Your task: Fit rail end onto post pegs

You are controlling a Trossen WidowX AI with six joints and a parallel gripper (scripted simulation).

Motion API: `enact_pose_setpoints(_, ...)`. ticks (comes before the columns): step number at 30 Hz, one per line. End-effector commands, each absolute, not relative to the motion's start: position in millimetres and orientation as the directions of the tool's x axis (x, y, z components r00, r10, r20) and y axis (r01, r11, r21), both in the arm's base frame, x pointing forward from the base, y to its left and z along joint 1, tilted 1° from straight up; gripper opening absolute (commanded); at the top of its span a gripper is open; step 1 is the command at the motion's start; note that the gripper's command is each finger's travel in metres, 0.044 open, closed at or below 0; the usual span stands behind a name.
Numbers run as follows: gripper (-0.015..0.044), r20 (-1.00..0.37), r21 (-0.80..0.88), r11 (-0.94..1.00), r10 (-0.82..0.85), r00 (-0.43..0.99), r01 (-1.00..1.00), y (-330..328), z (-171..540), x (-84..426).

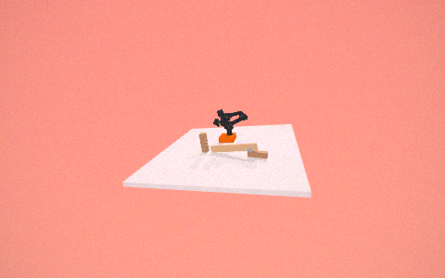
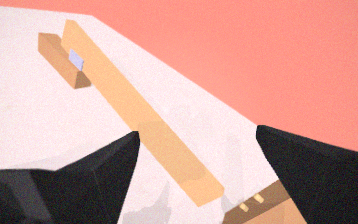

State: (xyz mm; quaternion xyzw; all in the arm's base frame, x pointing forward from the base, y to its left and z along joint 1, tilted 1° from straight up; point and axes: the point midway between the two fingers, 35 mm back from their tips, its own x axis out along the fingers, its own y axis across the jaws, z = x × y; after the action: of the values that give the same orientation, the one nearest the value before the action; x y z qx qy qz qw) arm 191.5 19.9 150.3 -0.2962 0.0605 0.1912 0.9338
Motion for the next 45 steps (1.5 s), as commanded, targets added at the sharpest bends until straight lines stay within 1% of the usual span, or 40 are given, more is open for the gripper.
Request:
enact_pose_setpoints(1, 0.0426, -0.231, -0.529, 0.751, 0.321, 0.919, -0.395, 20, 151, 192)
enact_pose_setpoints(2, 0.0440, -0.245, -0.526, 0.750, 0.318, 0.916, -0.401, 19, 152, 192)
enact_pose_setpoints(7, 0.0440, -0.384, -0.501, 0.728, 0.298, 0.874, -0.469, 14, 163, 202)
enact_pose_setpoints(13, 0.0440, -0.563, -0.466, 0.674, 0.274, 0.780, -0.574, 5, 170, 221)
enact_pose_setpoints(20, 0.0440, -0.754, -0.405, 0.568, 0.235, 0.613, -0.716, -4, 165, 254)
enact_pose_setpoints(26, 0.0440, -0.879, -0.325, 0.448, 0.182, 0.441, -0.833, -8, 150, 286)
enact_pose_setpoints(32, 0.0440, -0.963, -0.210, 0.298, 0.104, 0.250, -0.931, -7, 124, 317)
enact_pose_setpoints(38, 0.0440, -0.998, -0.062, 0.133, -0.001, 0.062, -0.989, -2, 88, 345)
enact_pose_setpoints(40, 0.0440, -0.999, -0.043, 0.114, -0.014, 0.042, -0.993, -1, 84, 348)
enact_pose_setpoints(45, 0.0440, -0.999, -0.043, 0.114, -0.014, 0.042, -0.993, 0, 84, 345)
